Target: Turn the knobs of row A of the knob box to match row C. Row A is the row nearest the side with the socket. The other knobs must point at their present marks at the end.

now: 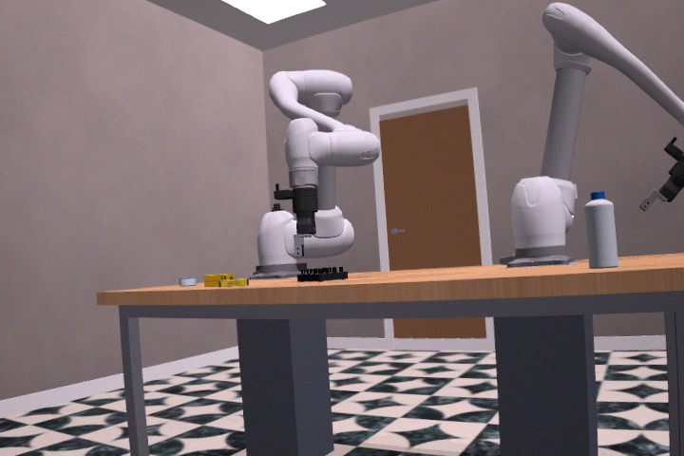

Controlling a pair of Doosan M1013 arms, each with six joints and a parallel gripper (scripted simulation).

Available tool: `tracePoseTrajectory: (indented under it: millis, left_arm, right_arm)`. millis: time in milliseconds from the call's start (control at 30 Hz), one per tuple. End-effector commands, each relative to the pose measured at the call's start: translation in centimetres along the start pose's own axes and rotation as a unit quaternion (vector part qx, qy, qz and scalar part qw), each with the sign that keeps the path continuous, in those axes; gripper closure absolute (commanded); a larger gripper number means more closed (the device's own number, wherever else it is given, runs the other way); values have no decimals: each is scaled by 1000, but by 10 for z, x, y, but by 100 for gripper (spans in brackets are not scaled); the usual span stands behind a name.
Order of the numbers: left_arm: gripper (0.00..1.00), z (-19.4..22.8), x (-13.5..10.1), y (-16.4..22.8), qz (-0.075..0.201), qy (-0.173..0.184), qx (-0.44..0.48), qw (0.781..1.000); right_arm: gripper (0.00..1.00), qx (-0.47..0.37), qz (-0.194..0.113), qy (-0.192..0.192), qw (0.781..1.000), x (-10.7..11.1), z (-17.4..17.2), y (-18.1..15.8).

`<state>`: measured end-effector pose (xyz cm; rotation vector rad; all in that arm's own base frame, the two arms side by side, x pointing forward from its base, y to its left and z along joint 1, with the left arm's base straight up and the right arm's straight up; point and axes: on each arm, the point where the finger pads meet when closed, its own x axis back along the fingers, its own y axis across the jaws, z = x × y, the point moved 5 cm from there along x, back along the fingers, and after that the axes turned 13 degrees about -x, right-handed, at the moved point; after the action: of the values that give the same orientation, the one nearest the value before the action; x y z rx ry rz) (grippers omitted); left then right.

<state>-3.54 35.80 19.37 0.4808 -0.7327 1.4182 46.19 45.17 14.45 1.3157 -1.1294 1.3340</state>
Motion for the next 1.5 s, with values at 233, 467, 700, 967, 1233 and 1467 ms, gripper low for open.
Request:
tracePoseTrajectory:
  millis: [233, 467, 700, 967, 1233, 1467]
  left_arm:
    - [0, 0, 0, 0, 0, 0, 0, 1000]
    - [0, 0, 0, 0, 0, 0, 0, 1000]
    - [0, 0, 0, 0, 0, 0, 0, 1000]
    - [0, 0, 0, 0, 0, 0, 0, 1000]
    - [0, 0, 0, 0, 0, 0, 0, 1000]
    - [0, 0, 0, 0, 0, 0, 0, 1000]
  right_arm:
    - [54, 206, -2, -5, 979, 6, -1, -1]
    - [54, 316, -1, -5, 949, 8, -3, -1]
    - [54, 434, 0, -5, 901, 11, -6, 1]
    - [54, 452, 0, -5, 892, 12, -7, 2]
    - [54, 452, 0, -5, 892, 12, -7, 2]
    - [54, 452, 0, -5, 892, 12, -7, 2]
